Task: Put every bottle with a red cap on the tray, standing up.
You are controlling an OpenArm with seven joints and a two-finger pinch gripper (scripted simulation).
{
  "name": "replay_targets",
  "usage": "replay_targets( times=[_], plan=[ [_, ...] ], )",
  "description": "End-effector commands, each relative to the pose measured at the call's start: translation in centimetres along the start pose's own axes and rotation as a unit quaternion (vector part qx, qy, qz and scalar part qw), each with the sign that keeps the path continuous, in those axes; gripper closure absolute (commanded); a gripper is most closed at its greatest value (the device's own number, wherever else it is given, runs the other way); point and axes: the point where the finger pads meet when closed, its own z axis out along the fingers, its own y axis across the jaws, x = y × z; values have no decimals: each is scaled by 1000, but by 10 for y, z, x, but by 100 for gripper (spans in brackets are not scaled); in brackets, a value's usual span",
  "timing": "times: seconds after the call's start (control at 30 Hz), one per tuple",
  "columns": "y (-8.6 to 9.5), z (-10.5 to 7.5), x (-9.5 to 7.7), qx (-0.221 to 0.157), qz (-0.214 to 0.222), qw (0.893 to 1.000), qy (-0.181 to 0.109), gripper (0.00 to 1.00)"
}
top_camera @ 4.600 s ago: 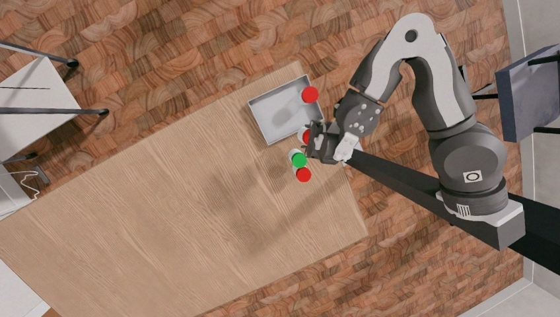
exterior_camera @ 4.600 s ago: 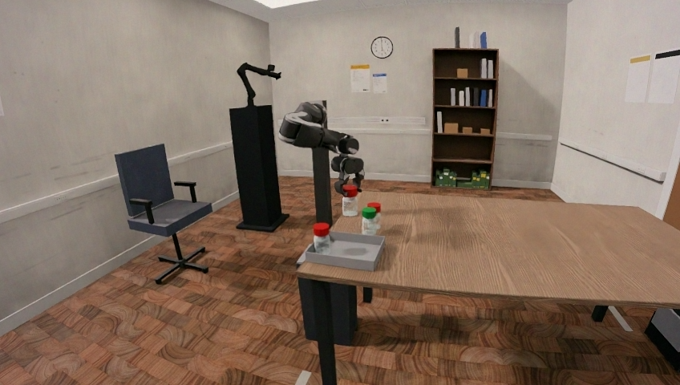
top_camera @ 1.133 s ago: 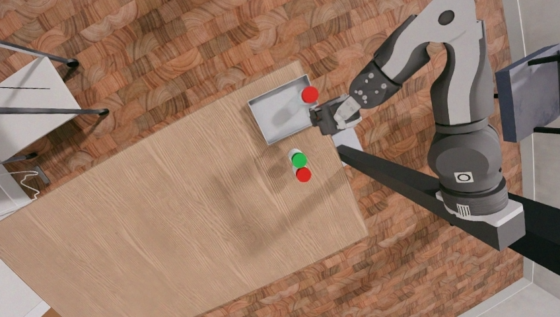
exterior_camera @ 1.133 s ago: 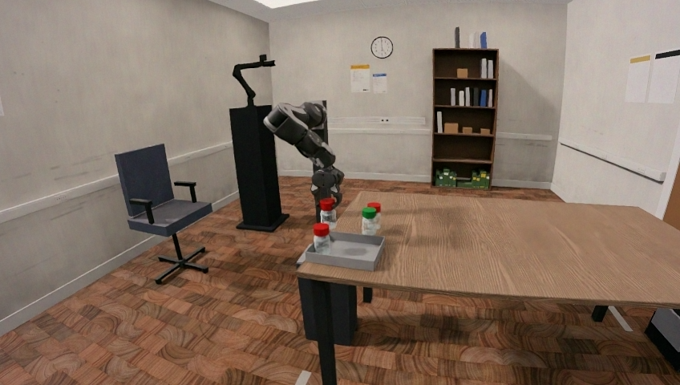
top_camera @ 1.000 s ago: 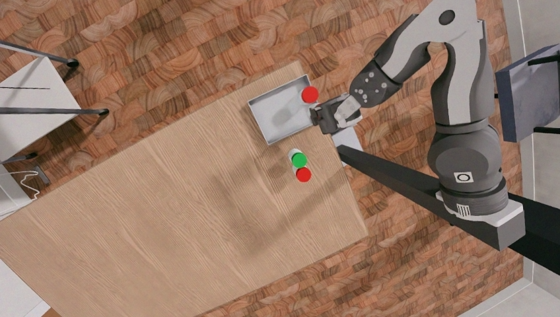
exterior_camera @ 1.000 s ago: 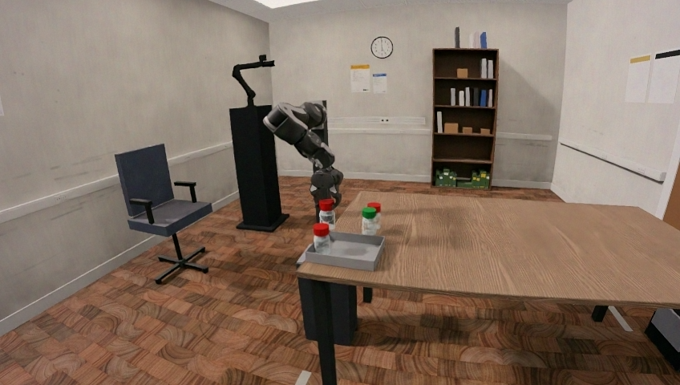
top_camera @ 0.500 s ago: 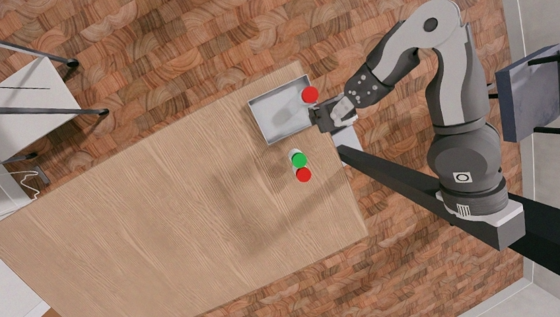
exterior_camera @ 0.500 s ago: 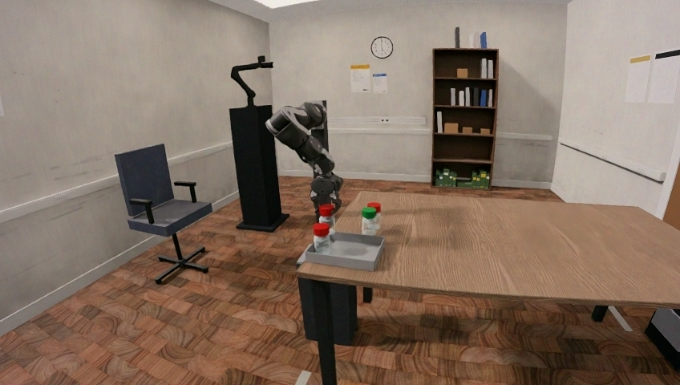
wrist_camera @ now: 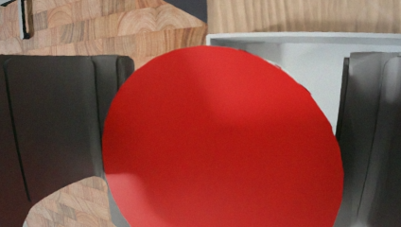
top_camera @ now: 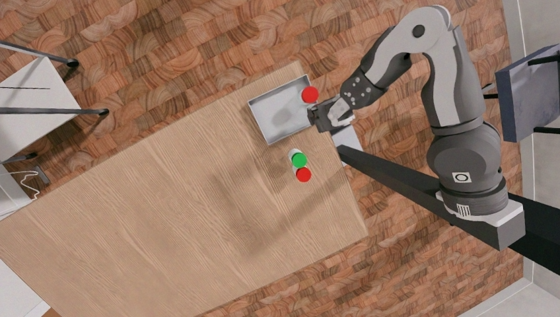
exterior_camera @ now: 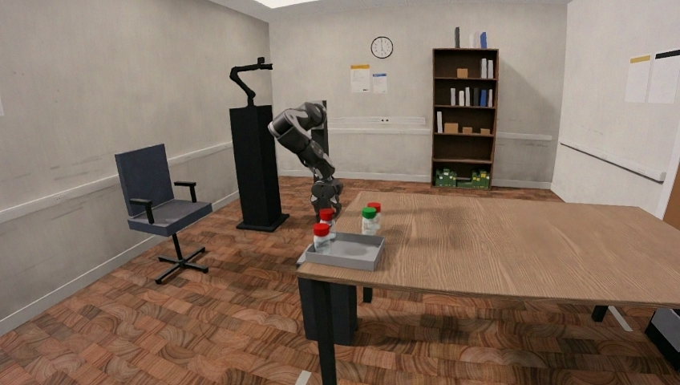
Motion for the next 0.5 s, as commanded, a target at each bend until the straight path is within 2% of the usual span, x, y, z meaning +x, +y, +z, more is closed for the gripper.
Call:
replay_targets(
  times=[0.0,0.23,0.47],
  plan=[
    [1,2,0,-5,0,1000,0,100],
    [1,2,0,-5,0,1000,0,100],
    [1,16,0,-4,0,1000,0,100]
  ],
)
